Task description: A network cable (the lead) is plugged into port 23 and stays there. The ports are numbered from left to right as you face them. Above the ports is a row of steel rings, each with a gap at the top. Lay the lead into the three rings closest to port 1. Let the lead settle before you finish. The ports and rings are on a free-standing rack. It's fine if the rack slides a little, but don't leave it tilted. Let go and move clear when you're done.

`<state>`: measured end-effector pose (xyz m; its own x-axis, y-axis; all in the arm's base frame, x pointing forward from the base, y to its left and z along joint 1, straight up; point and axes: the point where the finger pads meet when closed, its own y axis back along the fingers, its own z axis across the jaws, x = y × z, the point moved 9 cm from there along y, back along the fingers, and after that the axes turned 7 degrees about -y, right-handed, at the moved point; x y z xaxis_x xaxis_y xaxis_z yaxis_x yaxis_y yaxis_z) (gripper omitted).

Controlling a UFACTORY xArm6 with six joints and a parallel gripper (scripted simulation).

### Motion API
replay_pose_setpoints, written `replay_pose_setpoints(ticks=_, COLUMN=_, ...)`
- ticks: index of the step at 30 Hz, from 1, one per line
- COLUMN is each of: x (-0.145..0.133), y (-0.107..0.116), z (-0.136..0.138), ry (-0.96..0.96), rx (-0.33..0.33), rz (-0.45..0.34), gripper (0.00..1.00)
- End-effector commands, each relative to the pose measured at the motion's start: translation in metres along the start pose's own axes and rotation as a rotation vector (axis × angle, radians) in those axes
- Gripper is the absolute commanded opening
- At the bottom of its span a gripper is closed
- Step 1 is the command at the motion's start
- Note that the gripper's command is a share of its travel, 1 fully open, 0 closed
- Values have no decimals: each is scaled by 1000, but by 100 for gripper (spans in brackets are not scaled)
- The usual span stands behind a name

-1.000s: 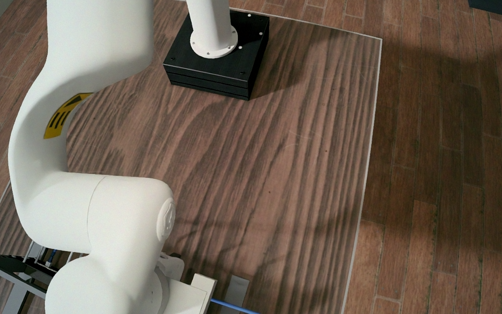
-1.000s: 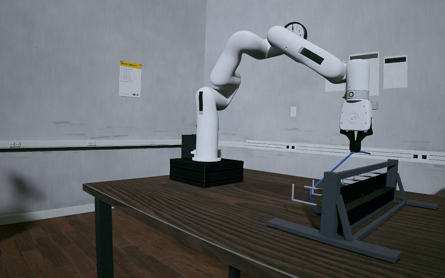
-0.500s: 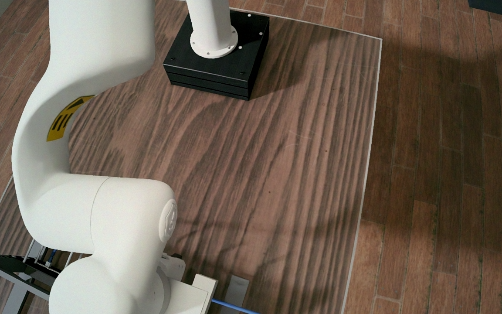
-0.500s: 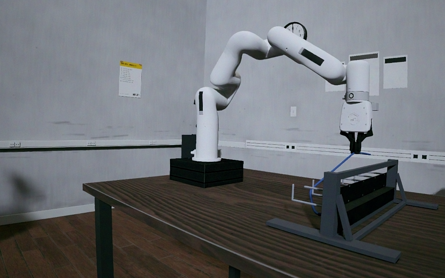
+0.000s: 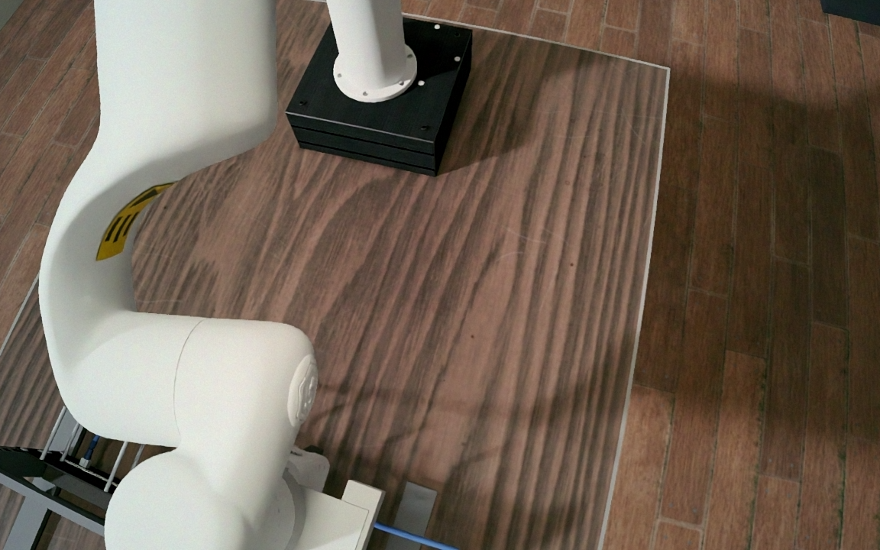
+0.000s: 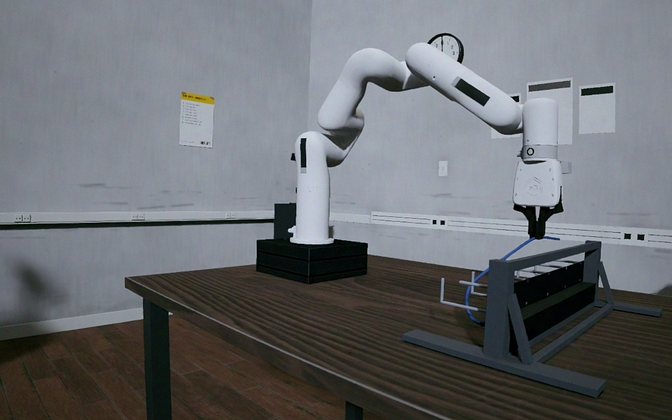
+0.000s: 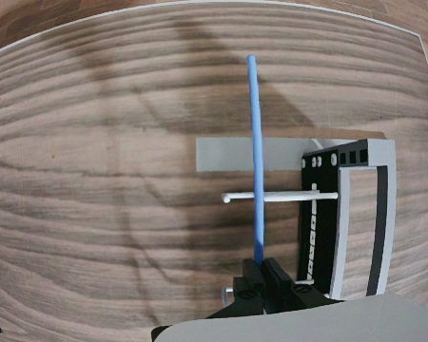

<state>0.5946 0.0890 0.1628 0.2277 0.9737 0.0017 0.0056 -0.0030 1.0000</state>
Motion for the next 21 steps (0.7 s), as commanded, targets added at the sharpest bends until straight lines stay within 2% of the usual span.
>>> replay_pose_setpoints(ticks=1, x=0, y=-5, z=1, ry=-1, rx=-2, rz=1, gripper=0)
replay_pose_setpoints(ticks=21, x=0, y=-41, z=1, ry=-1, rx=-2, rz=1, gripper=0)
